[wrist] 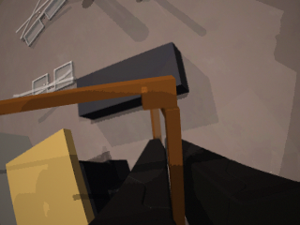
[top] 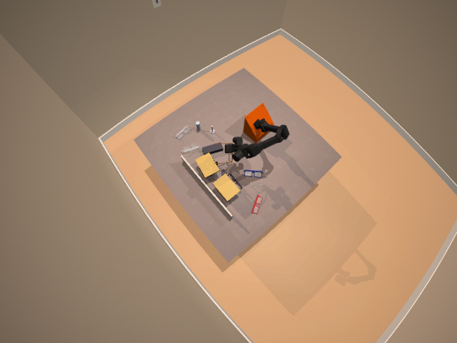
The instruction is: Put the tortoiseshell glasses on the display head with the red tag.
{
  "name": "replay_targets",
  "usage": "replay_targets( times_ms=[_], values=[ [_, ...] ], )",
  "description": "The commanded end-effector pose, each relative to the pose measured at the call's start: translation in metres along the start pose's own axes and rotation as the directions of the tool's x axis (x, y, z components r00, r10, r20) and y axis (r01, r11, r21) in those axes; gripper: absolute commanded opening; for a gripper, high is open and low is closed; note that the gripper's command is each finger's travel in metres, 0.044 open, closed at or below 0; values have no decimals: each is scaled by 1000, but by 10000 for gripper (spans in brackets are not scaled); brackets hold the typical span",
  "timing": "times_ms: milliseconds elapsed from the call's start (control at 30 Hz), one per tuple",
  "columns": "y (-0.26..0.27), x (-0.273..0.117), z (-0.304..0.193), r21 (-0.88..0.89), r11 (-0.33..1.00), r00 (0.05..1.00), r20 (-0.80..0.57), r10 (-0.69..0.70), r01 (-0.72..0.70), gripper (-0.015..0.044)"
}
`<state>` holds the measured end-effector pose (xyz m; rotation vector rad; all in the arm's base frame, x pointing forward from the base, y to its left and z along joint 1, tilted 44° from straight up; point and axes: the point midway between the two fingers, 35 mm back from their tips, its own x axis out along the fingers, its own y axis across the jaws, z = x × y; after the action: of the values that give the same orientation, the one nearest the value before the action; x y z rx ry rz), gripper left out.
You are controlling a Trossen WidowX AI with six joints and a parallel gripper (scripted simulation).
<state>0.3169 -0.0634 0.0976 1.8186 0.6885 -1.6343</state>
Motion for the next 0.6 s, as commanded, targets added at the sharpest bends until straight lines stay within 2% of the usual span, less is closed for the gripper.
replay_targets(
  times_ms=[0,567],
  values=[
    [-13,-15,-10,13,999,999,-12,45,-45,0],
    [-77,-79,-47,72,977,965,-160,208,-198,0]
  ],
)
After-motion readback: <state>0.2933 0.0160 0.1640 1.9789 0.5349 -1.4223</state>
